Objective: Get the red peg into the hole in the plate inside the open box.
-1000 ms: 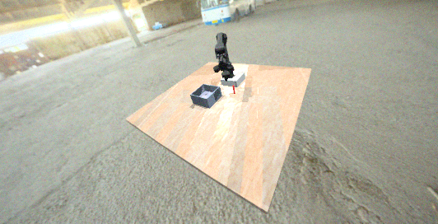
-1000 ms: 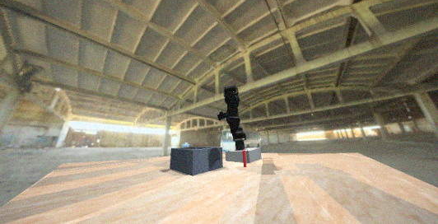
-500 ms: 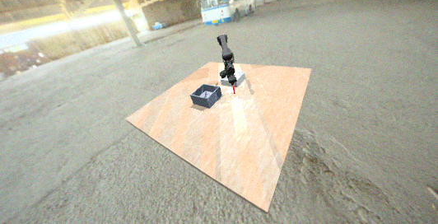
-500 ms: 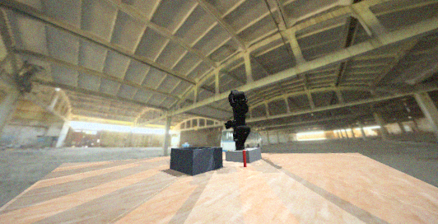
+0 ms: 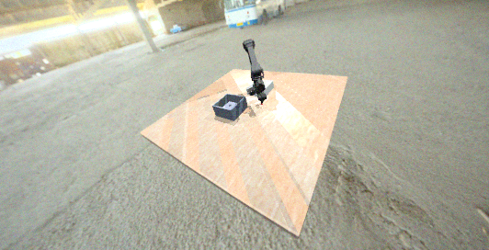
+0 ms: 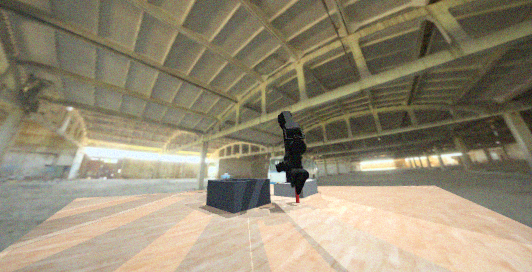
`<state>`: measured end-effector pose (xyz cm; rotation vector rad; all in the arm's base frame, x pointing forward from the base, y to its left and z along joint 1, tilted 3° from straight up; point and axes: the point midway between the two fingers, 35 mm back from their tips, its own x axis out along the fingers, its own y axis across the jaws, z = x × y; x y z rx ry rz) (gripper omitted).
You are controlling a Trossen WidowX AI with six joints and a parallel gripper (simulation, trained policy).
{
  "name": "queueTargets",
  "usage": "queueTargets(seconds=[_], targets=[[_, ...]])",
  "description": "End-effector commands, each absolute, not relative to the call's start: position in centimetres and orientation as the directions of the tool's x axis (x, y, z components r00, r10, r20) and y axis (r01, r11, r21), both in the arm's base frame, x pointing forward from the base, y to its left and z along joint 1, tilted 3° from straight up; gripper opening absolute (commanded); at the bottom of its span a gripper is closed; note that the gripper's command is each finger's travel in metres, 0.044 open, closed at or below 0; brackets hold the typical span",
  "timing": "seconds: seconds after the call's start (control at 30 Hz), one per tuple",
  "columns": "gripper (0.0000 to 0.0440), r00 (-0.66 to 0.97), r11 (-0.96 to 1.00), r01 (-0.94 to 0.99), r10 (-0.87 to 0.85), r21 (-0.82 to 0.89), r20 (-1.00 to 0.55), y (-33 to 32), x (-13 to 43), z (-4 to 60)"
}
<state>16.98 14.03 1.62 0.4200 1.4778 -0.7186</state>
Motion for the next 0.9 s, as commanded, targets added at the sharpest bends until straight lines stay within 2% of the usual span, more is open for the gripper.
queueTargets(seconds=[0.0, 0.07, 0.43, 0.6, 0.87], targets=[[0.0429, -0.052, 0.736, 0.655, -0.183, -0.172, -0.982, 13.7, 16.9, 0.0], [0.0396, -0.056, 0.737, 0.652, -0.185, -0.176, -0.981, 13.6, 16.8, -0.7], [0.0111, -0.110, 0.727, 0.646, -0.211, -0.232, -0.971, 12.8, 15.8, -3.1], [0.0000, -0.146, 0.721, 0.635, -0.240, -0.277, -0.960, 12.3, 15.2, -3.2], [0.0000, -0.078, 0.740, 0.625, -0.260, -0.250, -0.963, 12.6, 16.9, -0.6]])
